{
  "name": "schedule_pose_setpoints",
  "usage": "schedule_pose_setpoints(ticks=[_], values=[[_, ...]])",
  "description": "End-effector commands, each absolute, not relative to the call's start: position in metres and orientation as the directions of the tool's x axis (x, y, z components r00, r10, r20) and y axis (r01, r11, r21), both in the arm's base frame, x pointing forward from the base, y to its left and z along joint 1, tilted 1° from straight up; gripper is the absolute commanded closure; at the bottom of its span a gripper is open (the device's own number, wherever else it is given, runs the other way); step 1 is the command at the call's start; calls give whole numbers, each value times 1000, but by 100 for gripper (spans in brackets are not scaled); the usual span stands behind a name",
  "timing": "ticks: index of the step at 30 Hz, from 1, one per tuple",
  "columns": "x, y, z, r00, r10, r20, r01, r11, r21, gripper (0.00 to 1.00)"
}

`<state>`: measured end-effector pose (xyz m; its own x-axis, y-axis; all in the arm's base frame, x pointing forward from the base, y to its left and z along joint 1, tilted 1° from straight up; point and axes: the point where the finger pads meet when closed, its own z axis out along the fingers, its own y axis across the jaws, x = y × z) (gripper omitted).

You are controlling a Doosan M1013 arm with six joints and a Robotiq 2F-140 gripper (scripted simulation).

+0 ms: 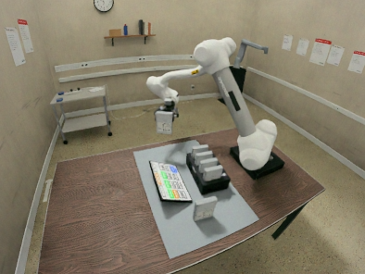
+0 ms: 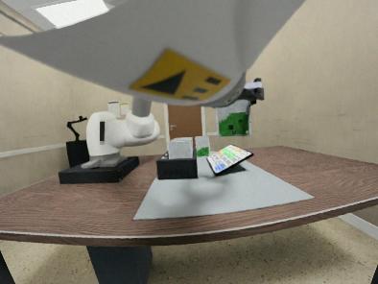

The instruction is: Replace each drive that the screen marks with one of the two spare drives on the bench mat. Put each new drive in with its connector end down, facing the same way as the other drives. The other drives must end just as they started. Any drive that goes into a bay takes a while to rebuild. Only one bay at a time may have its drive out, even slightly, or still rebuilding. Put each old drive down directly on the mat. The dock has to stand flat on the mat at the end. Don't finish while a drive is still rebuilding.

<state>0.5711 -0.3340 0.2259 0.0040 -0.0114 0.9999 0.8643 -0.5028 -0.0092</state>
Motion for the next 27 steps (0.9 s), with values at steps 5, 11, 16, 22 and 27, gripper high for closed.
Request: schedule_pose_setpoints(ticks=[5, 11, 16, 22, 27], values=[[570, -334, 227, 3, -10, 1000, 864, -503, -8, 90], [569, -333, 227, 3, -10, 1000, 864, -503, -8, 90], [568, -332, 227, 3, -10, 1000, 864, -503, -8, 90], [567, -331, 227, 3, -10, 1000, 864, -503, -8, 90], [566, -330, 227, 3, -10, 1000, 864, -503, -8, 90]])
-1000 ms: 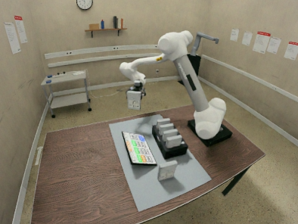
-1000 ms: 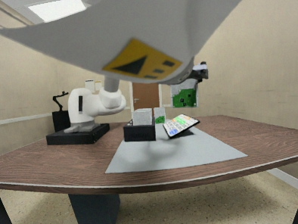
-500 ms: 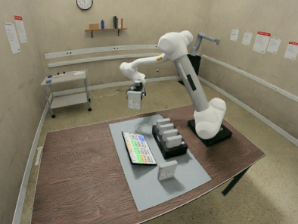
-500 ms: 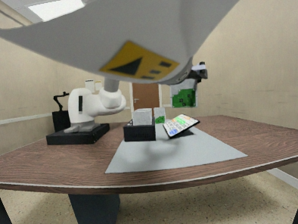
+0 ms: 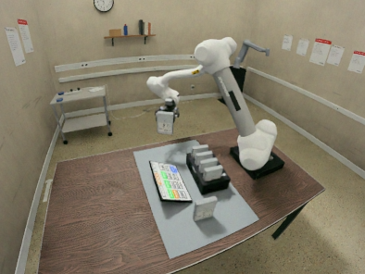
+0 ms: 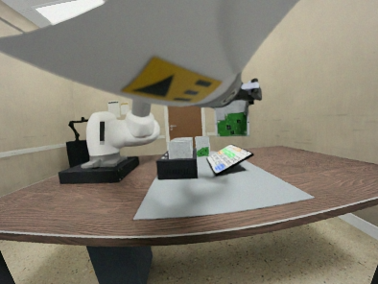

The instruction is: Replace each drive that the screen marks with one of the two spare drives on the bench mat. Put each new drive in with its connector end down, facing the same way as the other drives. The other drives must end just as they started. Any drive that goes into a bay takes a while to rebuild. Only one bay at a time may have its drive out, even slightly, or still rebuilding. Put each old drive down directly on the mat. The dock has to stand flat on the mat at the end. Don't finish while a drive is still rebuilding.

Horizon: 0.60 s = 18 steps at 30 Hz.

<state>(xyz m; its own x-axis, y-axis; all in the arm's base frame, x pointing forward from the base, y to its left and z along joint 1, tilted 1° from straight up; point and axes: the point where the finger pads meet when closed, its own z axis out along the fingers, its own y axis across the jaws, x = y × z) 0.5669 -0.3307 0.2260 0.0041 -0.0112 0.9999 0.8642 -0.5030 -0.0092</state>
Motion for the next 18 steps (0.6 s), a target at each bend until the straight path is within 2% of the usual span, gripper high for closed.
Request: schedule_pose_setpoints(ticks=[1, 18], values=[[566, -330, 227, 3, -10, 1000, 864, -503, -8, 90], [564, -328, 227, 3, -10, 1000, 864, -503, -8, 90]])
